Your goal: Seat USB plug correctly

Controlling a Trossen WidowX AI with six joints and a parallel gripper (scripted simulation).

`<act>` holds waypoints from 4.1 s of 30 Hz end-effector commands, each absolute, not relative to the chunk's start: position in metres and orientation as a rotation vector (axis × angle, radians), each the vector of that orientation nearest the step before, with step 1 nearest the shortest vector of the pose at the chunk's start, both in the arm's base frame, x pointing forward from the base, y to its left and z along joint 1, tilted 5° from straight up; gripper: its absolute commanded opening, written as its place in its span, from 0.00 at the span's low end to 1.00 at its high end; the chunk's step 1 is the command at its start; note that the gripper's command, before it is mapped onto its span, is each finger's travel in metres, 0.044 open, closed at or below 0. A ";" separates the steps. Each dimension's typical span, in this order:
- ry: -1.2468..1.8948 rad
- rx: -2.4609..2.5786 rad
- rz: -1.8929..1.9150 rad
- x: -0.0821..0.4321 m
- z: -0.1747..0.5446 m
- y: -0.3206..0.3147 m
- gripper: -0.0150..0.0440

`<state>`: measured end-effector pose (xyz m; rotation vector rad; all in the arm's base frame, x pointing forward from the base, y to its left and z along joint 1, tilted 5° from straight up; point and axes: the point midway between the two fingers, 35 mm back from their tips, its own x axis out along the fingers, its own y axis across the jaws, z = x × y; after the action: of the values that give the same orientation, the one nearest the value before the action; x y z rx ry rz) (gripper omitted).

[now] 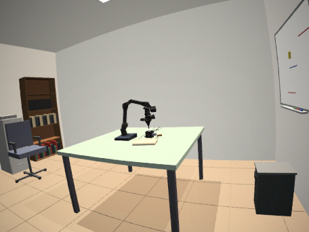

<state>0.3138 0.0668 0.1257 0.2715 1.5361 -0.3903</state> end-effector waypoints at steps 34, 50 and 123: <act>1.553 -0.498 0.387 0.314 0.126 0.067 0.25; 1.474 -0.821 0.718 0.314 0.126 0.067 0.25; 1.235 -1.317 1.237 0.315 0.122 0.065 0.25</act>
<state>0.3148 0.0655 0.1223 -1.3202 1.2329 1.2425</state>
